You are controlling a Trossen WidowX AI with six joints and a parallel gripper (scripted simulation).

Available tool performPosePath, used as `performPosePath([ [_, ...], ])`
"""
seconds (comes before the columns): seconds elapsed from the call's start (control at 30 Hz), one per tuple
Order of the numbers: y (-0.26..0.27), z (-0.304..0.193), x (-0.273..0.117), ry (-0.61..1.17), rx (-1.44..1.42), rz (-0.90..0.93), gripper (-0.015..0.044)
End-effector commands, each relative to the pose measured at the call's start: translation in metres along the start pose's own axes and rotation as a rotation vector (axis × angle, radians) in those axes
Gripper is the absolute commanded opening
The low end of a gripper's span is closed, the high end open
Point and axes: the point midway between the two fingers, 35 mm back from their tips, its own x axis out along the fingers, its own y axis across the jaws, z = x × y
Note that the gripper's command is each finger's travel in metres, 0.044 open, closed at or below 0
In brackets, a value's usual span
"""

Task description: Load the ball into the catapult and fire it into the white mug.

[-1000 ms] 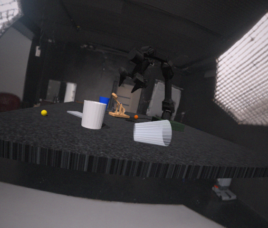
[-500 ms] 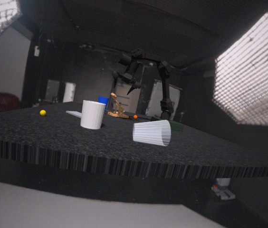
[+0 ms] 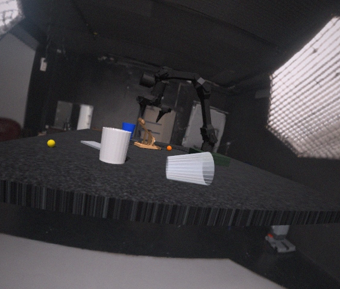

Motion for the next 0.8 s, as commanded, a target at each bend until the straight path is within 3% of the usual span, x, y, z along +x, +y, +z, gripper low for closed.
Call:
performPosePath([
  [0.0,-0.002,-0.009,0.006,-0.015,0.087,0.037,0.0440],
  [0.77,-0.032,-0.089,0.042,-0.073,0.647,0.217,0.0440],
])
